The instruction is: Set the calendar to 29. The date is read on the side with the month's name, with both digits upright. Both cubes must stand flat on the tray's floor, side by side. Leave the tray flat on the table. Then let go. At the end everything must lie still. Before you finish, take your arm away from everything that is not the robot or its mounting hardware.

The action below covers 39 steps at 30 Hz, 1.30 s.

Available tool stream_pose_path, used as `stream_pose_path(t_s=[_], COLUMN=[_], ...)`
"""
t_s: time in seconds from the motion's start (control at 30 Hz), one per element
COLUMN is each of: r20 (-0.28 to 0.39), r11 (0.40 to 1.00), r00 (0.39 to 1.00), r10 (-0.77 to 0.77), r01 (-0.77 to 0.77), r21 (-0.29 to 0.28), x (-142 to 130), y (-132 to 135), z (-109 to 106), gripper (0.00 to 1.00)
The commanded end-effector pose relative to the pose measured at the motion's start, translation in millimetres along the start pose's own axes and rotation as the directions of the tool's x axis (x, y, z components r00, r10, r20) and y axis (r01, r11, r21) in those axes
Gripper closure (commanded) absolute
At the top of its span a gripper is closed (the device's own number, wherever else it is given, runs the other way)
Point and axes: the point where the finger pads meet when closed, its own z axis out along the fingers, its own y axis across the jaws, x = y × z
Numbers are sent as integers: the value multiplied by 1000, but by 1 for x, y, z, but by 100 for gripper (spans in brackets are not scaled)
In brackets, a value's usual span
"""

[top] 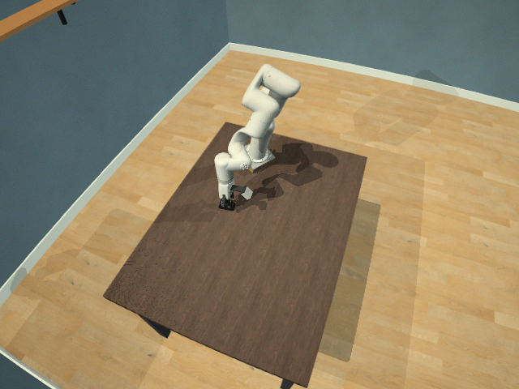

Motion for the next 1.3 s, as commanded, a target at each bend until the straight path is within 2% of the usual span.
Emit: stream_pose_path(t_s=[0.0, 0.87, 1.27], r20=[1, 1, 1], r11=[1000, 1000, 1000], r00=[1000, 1000, 1000], r10=[0, 0, 0], r01=[0, 0, 0], r21=[-2, -2, -2], x=[-1, -1, -1], y=[1, 1, 1], z=[-1, 0, 16], gripper=[53, 53, 53])
